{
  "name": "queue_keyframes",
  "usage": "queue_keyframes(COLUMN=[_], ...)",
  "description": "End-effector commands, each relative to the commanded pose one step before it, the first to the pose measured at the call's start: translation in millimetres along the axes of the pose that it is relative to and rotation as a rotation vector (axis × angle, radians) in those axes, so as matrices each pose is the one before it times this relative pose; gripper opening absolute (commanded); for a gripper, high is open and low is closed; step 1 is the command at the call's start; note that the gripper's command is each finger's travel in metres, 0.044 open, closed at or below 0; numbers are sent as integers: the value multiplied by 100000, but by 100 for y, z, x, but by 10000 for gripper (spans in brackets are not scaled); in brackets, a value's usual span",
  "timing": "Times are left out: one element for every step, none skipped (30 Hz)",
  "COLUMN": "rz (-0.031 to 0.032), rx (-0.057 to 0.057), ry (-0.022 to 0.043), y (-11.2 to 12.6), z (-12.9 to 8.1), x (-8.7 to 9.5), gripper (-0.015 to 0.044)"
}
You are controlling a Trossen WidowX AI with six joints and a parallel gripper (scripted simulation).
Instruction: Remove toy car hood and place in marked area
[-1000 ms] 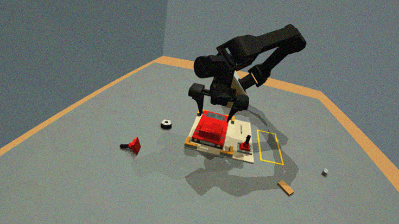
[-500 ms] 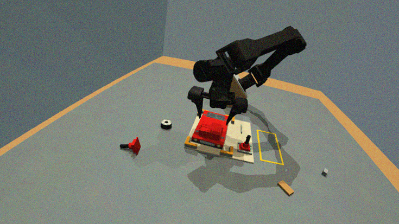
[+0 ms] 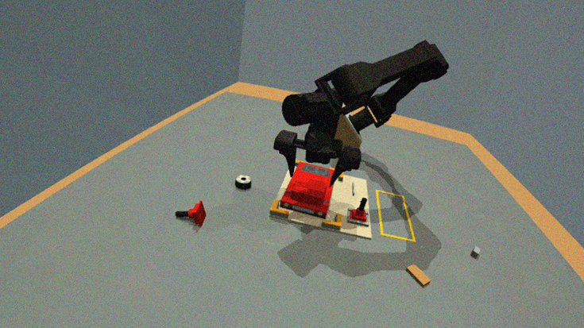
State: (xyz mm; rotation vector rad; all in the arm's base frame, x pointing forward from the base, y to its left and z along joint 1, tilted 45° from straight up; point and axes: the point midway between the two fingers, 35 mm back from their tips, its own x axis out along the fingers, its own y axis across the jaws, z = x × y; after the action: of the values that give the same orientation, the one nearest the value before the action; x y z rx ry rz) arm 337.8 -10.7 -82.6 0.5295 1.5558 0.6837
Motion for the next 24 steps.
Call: queue_keyframes(rz=[900, 1, 0, 0, 0, 0, 1, 1, 1, 1, 1, 2, 2, 2, 2, 2, 2, 2, 2, 2, 2, 2, 2, 2], rx=[1156, 0, 0, 0, 0, 0, 0, 0, 0, 0, 0, 0, 0, 0, 0, 0, 0, 0, 0, 0, 0, 0, 0, 0], ry=[530, 0, 0, 0, 0, 0, 0, 0, 0, 0, 0, 0, 0, 0, 0, 0, 0, 0, 0, 0, 0, 0, 0, 0], y=[27, 0, 0, 0, 0, 0, 0, 0, 0, 0, 0, 0, 0, 0, 0, 0, 0, 0, 0, 0, 0, 0, 0, 0], z=[-307, -1, 0, 0, 0, 0, 1, 1, 1, 1, 1, 1, 1, 1, 1, 1, 1, 1, 0, 0, 0, 0, 0, 0], x=[460, 11, 0, 0, 8, 16, 24, 33, 40, 46, 49, 50, 50, 50, 50, 50, 50, 50, 50, 50, 50, 50, 49, 49], gripper=[440, 440, 440, 440, 440, 440, 440, 440, 440, 440, 440, 440, 440, 440, 440, 440, 440, 440, 440, 440, 440, 440, 440, 440])
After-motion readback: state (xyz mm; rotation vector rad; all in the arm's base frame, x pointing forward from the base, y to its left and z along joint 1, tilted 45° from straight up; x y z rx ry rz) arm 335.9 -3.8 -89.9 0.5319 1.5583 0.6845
